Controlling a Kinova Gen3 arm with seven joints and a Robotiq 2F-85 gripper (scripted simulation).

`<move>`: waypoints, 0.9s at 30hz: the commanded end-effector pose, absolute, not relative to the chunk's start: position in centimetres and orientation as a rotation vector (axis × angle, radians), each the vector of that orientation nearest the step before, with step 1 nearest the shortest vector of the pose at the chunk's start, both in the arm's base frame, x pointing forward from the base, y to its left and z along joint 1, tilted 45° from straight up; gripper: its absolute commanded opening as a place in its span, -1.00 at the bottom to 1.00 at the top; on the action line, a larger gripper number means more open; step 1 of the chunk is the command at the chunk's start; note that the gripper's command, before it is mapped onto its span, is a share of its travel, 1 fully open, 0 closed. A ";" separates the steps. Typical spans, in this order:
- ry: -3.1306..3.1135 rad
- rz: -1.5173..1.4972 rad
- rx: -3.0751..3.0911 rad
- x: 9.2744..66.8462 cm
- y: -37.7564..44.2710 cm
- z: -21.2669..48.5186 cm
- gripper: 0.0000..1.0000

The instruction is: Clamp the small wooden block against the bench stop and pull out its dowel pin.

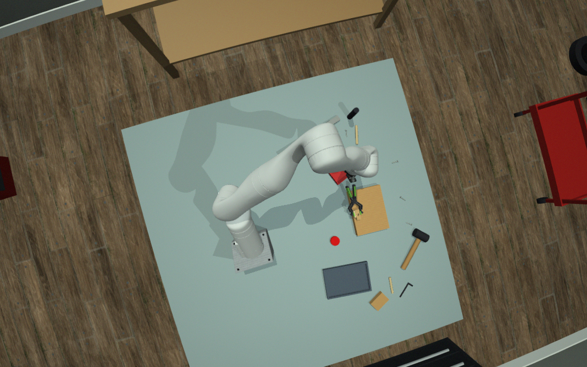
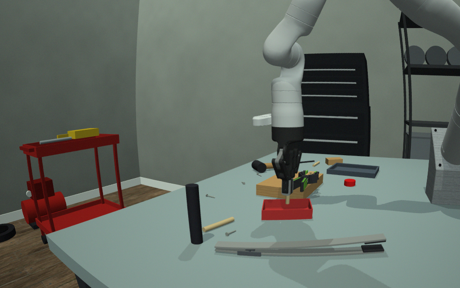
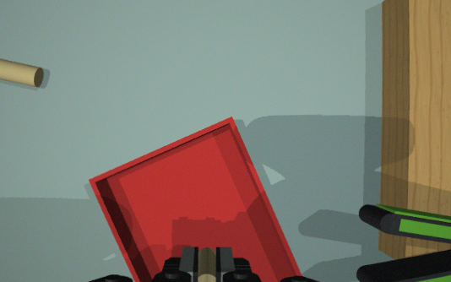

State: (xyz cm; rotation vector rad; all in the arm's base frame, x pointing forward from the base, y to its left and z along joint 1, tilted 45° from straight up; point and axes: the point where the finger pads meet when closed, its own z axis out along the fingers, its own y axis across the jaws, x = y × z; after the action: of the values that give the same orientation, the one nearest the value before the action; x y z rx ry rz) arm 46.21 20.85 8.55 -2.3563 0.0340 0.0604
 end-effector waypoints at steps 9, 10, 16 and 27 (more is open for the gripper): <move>0.048 0.062 -2.355 46.2 21.7 7.7 -0.80; 0.048 0.062 -2.355 46.2 21.7 7.7 -0.80; 0.048 0.062 -2.355 46.2 21.9 7.5 -0.80; 0.048 0.062 -2.355 46.2 22.2 7.2 -0.80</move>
State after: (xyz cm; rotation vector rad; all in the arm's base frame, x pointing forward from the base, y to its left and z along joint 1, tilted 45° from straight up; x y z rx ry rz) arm 46.15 22.04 7.40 -2.3555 0.0330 0.0615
